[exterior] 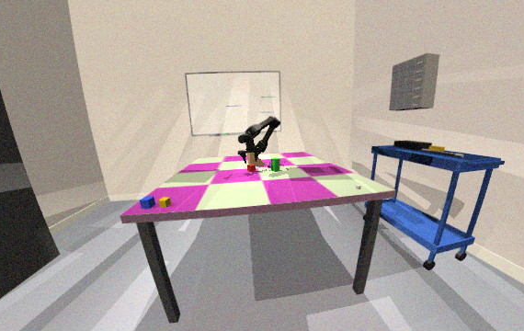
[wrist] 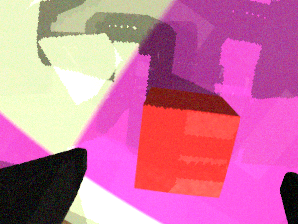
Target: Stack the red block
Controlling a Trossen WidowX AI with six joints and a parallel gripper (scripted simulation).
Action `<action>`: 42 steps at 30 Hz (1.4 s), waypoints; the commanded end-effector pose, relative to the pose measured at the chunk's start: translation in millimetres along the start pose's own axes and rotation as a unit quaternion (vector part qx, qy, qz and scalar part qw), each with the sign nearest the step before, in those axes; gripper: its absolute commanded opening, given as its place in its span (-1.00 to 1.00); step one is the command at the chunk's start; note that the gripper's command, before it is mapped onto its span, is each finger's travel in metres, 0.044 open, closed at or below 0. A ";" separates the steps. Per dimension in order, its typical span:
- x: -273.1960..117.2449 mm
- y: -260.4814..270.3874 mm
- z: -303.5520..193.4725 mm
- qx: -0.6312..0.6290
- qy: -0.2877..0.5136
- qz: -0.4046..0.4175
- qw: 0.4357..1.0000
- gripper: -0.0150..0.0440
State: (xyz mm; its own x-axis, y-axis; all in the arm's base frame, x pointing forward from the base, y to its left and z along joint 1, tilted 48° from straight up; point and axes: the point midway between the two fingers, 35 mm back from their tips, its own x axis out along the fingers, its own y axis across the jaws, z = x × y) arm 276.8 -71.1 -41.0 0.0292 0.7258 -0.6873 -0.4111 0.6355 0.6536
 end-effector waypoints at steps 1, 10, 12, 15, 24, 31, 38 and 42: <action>6.1 1.1 -0.7 0.004 0.000 0.003 1.000 1.00; 20.4 0.4 -0.1 0.004 0.000 0.003 1.000 1.00; 23.8 0.3 0.0 0.004 0.000 0.003 1.000 1.00; 28.8 0.3 0.0 0.004 0.000 0.003 1.000 1.00; 43.7 0.7 0.0 0.004 0.000 0.003 1.000 1.00; 55.1 1.6 -0.5 0.004 -0.001 0.004 1.000 1.00; 59.1 2.0 -0.7 0.004 -0.001 0.004 1.000 1.00; 59.1 2.0 -0.7 0.004 -0.001 0.004 1.000 1.00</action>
State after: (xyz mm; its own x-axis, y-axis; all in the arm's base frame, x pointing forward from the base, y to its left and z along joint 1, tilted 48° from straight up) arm 278.2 -29.1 -79.8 0.0280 0.7285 -0.6845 -0.4112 0.6325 0.6564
